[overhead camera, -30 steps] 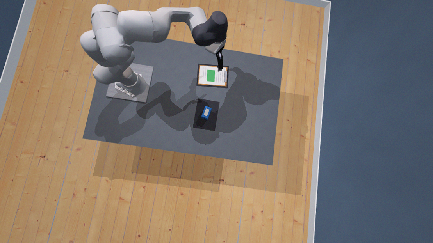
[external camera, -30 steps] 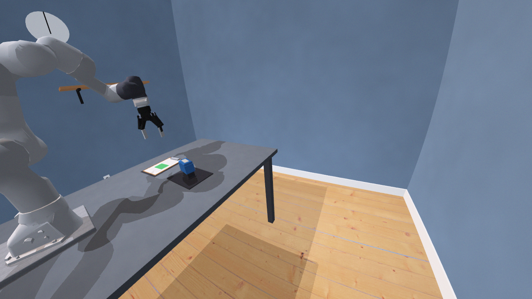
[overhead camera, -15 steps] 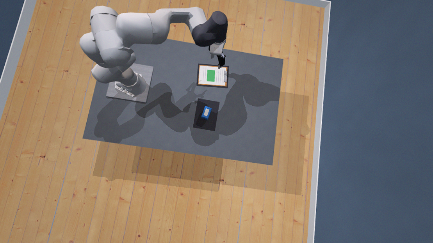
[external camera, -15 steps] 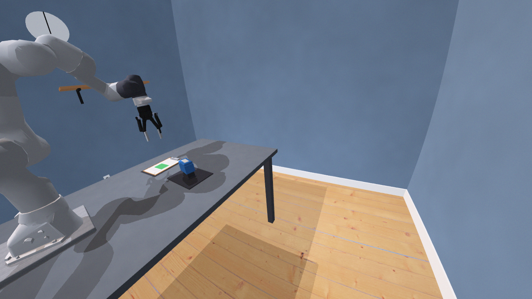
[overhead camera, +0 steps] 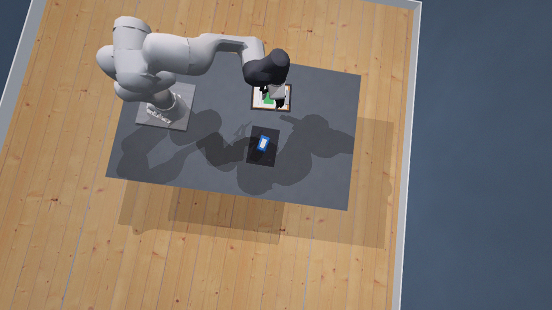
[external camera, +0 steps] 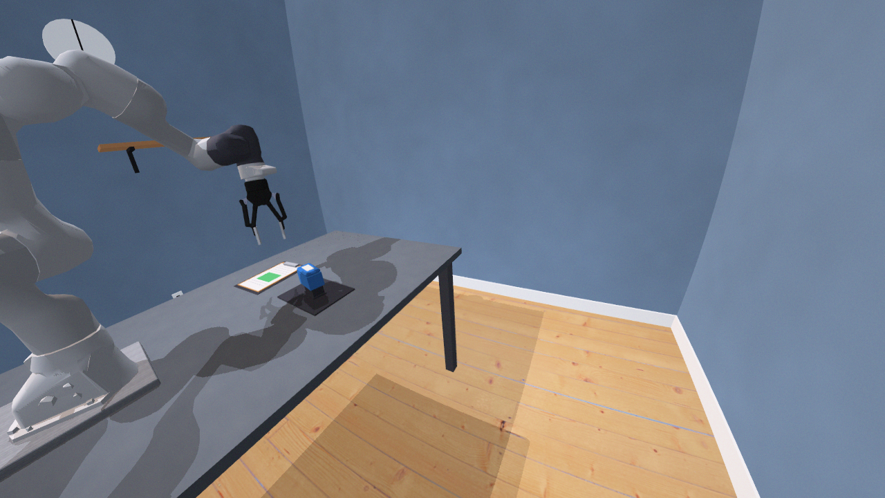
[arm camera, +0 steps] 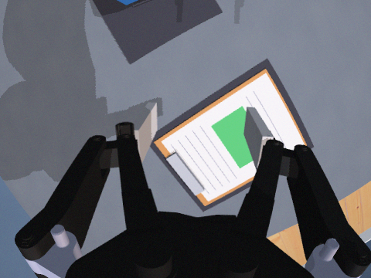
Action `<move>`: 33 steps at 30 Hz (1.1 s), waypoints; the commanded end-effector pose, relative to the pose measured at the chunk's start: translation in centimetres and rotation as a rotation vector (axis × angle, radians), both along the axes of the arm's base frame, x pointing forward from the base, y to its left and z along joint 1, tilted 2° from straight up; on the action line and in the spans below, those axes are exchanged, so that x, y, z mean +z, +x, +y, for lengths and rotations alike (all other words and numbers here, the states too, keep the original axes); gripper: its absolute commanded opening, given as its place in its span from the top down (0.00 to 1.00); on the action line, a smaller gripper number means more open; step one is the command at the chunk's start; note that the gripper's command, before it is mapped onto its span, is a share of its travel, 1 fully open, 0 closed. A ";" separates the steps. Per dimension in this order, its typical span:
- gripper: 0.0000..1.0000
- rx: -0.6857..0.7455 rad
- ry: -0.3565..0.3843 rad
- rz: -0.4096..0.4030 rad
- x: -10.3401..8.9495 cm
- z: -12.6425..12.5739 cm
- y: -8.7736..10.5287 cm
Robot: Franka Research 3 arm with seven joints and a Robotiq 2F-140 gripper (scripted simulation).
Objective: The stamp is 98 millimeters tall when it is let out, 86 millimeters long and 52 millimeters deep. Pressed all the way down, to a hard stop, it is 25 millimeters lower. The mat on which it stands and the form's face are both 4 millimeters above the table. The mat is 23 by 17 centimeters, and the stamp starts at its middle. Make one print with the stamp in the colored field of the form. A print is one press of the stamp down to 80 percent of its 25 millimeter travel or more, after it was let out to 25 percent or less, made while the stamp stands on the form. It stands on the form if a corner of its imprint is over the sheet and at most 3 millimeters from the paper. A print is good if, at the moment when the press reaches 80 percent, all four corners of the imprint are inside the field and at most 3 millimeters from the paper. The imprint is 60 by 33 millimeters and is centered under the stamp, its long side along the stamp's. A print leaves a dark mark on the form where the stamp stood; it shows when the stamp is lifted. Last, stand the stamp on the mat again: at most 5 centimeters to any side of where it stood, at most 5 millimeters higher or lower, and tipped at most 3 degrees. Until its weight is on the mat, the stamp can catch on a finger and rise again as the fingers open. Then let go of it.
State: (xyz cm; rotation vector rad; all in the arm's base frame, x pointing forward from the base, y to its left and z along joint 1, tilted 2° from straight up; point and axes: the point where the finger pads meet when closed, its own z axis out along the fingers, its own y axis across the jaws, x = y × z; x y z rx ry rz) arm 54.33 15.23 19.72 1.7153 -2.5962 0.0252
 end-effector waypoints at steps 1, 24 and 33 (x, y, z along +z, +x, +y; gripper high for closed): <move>0.45 0.273 0.057 -0.021 -1.0 -5.7 0.7; 0.45 0.350 0.073 -0.027 -3.9 -20.9 2.5; 0.45 0.350 0.073 -0.027 -4.0 -20.9 2.5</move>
